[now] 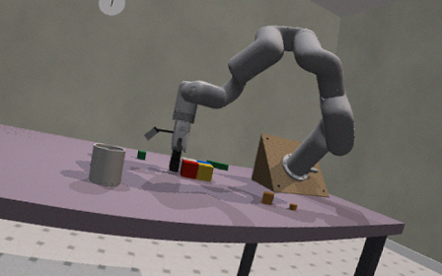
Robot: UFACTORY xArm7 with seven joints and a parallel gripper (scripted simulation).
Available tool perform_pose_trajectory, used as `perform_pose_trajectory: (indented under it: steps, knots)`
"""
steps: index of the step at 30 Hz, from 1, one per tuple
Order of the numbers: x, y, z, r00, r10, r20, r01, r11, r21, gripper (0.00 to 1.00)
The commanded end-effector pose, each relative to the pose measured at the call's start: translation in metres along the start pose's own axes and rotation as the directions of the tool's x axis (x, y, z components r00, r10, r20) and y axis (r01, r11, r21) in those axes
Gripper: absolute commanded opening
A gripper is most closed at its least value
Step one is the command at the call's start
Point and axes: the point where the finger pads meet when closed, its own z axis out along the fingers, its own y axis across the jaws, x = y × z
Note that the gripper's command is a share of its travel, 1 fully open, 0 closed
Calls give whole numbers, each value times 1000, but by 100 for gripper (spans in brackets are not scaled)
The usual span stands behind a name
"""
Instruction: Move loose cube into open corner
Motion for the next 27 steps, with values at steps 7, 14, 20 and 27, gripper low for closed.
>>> perform_pose_trajectory:
  steps: [7, 14, 20, 27]
  knots:
    - [2, 1, -8, 1000, 0, -5, 0, 1000, -2, 48]
    - [2, 1, -20, 1000, 0, -5, 0, 1000, -2, 48]
    - [1, 1, -30, 1000, 0, -5, 0, 1000, -2, 48]
    - [1, 1, -51, 1000, 0, -5, 0, 1000, -2, 48]
